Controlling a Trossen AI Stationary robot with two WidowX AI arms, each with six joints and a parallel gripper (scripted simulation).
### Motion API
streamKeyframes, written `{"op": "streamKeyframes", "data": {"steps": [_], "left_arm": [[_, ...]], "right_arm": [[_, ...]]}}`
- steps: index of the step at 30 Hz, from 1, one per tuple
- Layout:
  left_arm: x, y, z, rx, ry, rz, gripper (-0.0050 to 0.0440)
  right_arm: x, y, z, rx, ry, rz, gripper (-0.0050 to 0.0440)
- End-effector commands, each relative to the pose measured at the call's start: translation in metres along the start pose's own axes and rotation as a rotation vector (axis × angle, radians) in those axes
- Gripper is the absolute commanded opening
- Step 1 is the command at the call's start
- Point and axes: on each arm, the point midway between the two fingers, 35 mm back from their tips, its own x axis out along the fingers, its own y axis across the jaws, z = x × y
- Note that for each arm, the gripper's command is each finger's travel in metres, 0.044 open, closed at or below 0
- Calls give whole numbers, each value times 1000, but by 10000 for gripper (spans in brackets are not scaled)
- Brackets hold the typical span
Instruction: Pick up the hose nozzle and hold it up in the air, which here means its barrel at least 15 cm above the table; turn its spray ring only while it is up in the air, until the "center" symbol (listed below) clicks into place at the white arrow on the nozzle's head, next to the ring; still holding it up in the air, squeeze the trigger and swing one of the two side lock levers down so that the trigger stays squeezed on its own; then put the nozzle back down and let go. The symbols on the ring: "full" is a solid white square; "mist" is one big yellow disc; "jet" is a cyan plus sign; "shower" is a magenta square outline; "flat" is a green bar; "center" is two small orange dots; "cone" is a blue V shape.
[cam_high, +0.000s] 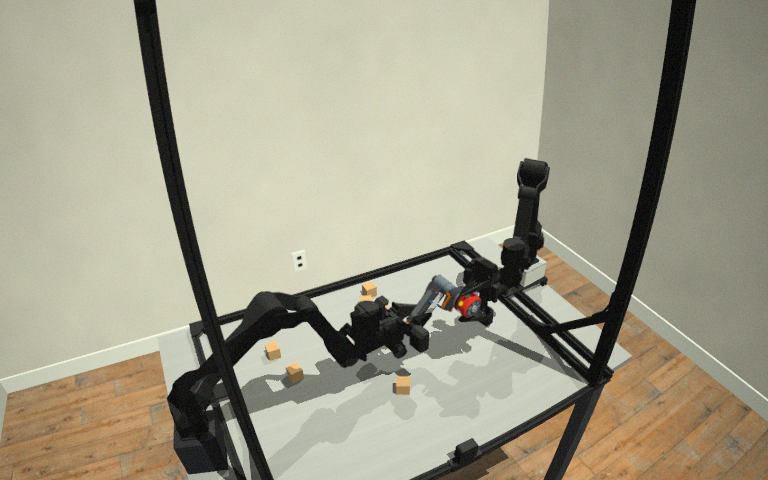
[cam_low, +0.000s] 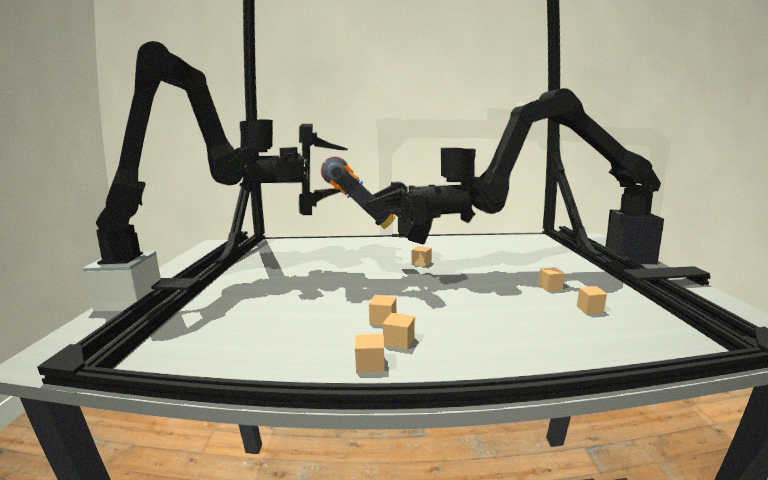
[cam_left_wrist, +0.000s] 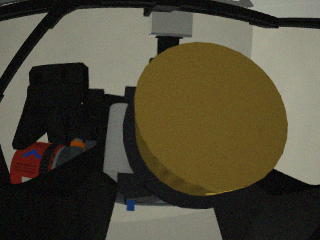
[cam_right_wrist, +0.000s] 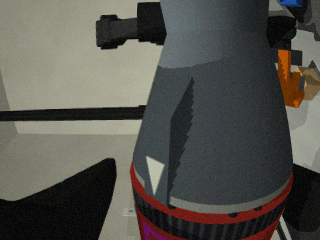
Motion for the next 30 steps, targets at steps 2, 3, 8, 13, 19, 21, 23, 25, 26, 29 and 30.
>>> {"op": "streamKeyframes", "data": {"steps": [2, 3, 8, 13, 19, 21, 23, 25, 26, 29, 30], "left_arm": [[1, 0, -5, -2, 16, -2, 0], [1, 0, -5, -2, 16, -2, 0], [1, 0, -5, -2, 16, -2, 0], [1, 0, -5, -2, 16, -2, 0], [1, 0, -5, -2, 16, -2, 0], [1, 0, -5, -2, 16, -2, 0], [1, 0, -5, -2, 16, -2, 0], [1, 0, -5, -2, 16, -2, 0], [1, 0, -5, -2, 16, -2, 0], [1, 0, -5, -2, 16, -2, 0], [1, 0, -5, -2, 16, -2, 0]], "right_arm": [[8, -1, 1, -4, -1, 2, 400], [8, -1, 1, -4, -1, 2, 400], [8, -1, 1, -4, -1, 2, 400], [8, -1, 1, -4, -1, 2, 376], [8, -1, 1, -4, -1, 2, 319], [8, -1, 1, -4, -1, 2, 305], [8, -1, 1, -4, -1, 2, 292], [8, -1, 1, -4, -1, 2, 279], [8, -1, 1, -4, -1, 2, 272], [8, -1, 1, -4, -1, 2, 265], [8, -1, 1, -4, -1, 2, 259]]}}
